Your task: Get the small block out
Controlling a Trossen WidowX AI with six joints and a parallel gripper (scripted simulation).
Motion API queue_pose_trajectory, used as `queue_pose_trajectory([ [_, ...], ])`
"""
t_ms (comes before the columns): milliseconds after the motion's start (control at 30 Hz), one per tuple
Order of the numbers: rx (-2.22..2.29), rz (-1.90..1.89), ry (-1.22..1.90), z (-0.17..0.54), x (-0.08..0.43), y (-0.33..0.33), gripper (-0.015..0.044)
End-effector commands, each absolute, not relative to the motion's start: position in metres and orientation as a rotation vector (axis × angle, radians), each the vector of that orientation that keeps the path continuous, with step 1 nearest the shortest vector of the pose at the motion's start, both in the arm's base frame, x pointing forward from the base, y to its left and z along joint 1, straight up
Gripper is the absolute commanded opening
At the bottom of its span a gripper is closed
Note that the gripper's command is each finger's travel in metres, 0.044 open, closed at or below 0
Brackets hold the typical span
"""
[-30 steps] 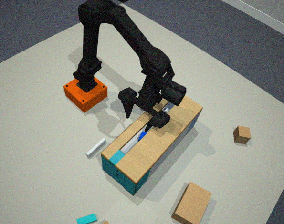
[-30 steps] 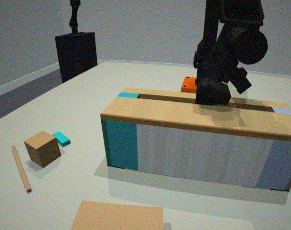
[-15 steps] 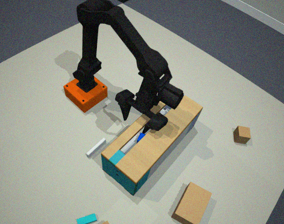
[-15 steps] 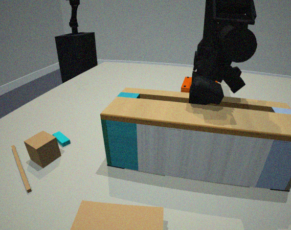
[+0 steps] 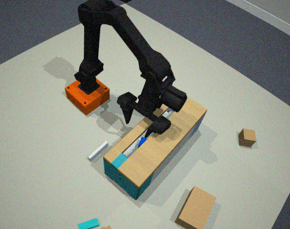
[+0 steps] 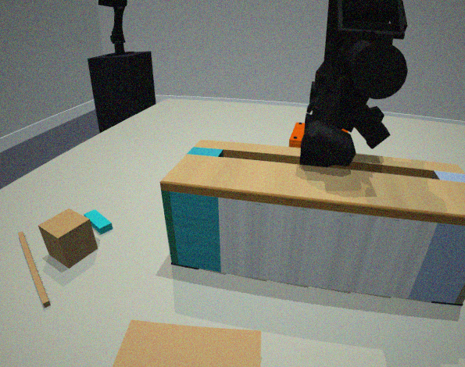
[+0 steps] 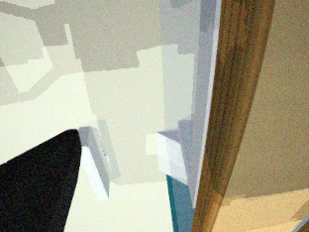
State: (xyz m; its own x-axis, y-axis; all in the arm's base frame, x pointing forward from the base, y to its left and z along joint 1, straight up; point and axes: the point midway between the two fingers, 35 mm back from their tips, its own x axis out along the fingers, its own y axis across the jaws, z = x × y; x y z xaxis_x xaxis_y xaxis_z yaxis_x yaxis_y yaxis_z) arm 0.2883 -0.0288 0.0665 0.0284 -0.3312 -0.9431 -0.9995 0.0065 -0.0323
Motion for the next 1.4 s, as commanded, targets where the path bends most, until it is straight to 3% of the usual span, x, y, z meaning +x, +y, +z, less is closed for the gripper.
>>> queue_pose_trajectory([
  [0, -1.457, 0.997, 1.439, 0.066, 0.288, -0.027, 0.04],
  [1367, -1.457, 0.996, 1.44, 0.067, 0.288, -0.042, 0.04],
])
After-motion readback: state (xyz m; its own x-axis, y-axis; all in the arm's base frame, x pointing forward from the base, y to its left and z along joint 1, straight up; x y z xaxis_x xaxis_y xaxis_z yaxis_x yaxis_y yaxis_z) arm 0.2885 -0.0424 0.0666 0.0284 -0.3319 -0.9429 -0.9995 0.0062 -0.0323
